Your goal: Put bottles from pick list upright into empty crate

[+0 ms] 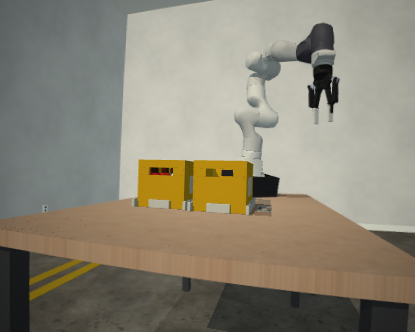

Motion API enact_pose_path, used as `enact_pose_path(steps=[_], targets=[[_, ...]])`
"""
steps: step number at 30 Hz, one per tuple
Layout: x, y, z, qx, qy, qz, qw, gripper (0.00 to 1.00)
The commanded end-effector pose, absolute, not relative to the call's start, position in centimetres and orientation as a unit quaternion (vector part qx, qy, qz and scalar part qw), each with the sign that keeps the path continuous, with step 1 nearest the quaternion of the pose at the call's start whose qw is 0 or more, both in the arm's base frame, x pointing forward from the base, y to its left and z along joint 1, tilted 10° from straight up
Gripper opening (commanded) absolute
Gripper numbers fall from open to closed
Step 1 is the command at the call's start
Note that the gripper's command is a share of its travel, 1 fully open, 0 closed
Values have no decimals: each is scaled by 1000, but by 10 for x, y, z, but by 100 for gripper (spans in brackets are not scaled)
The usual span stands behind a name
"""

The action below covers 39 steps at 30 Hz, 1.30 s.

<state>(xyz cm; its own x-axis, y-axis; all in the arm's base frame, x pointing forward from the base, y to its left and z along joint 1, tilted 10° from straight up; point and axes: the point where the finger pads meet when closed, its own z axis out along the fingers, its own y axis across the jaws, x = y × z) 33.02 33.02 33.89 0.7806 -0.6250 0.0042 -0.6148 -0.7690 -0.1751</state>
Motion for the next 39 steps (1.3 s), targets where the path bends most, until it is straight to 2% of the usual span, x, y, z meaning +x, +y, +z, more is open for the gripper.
enact_pose_path(steps=[1,34,39], targets=[[332,331,340,-939,331,-33,83,38],[332,331,340,-939,331,-33,83,38],[345,314,327,-908,408,-26,86,38]])
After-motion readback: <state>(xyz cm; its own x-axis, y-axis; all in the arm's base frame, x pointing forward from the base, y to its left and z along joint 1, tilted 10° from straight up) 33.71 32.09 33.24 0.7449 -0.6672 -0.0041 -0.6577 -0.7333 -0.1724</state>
